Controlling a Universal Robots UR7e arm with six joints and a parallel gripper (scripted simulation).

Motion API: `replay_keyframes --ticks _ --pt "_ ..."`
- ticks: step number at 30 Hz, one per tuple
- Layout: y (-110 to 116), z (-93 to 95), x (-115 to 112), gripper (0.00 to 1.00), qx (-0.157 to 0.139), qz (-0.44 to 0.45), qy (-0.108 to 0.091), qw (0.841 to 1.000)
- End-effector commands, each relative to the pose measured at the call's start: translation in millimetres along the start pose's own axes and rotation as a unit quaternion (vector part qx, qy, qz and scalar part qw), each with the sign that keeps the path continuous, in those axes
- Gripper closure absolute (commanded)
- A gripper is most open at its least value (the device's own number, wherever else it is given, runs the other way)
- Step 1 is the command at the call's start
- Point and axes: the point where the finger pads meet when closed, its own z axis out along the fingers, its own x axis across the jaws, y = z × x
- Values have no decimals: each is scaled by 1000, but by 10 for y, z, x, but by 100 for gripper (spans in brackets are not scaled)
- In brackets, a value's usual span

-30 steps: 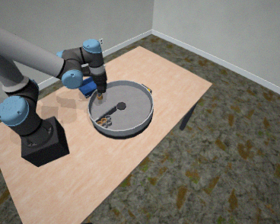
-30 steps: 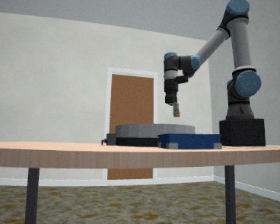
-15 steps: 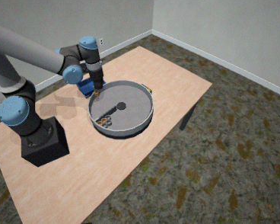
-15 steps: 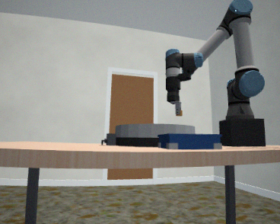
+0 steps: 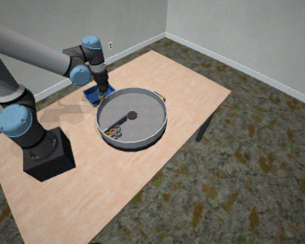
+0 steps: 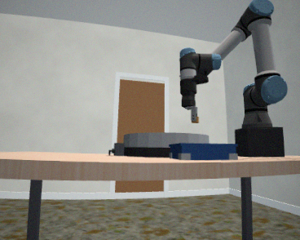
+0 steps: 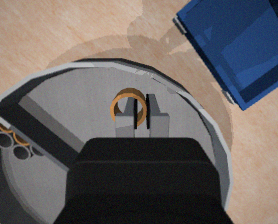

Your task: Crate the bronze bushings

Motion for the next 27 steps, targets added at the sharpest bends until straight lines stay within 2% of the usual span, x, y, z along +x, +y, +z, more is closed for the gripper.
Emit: replay_keyframes --ticks 1,3,15,20,27 --pt "-186 -5 240 100 0 0 1 1000" --pt "-316 -5 403 100 0 0 1 1000" --pt "-316 -5 403 100 0 0 1 1000" --pt "-639 -7 805 100 0 -1 1 1000" --pt "-639 -7 805 100 0 -1 1 1000"
